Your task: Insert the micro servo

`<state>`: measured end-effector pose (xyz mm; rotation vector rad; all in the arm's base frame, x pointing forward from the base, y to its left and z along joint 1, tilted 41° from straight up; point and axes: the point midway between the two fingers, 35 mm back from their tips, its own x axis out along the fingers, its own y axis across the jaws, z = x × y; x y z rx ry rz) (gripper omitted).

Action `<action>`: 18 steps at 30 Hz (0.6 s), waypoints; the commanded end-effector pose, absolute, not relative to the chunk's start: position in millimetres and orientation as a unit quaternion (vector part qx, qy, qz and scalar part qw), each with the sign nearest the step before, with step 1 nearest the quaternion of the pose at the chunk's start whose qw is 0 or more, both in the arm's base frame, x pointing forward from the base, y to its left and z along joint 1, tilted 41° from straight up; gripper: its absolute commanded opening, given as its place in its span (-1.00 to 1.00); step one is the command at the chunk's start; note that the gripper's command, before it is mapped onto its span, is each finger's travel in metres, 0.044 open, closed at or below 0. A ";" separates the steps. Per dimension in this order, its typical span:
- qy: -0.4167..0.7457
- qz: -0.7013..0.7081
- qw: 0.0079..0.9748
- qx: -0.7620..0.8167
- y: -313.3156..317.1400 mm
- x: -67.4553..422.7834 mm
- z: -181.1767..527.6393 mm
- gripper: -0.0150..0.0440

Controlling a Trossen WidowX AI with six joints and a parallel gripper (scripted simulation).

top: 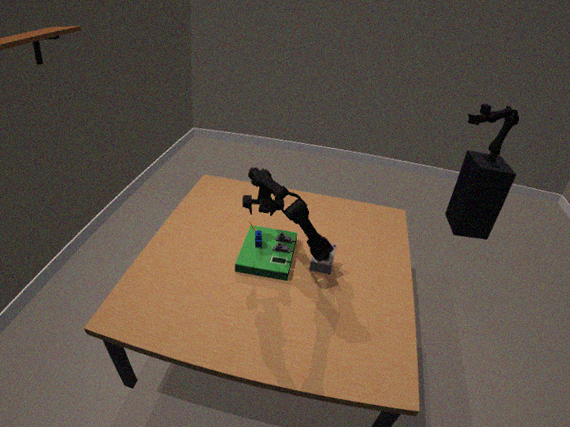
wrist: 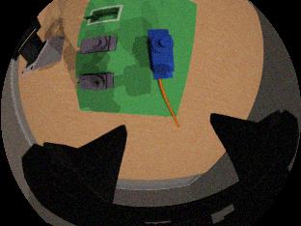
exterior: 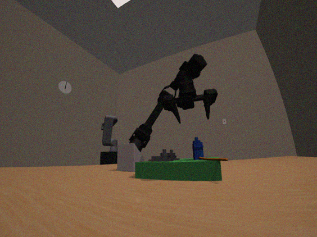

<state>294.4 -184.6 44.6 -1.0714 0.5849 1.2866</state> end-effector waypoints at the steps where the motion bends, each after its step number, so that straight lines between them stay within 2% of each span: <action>1: 0.229 0.605 0.636 -0.421 -151.5 297.9 47.0 1.00; 18: 0.216 0.628 0.637 -0.392 -114.4 304.0 31.9 1.00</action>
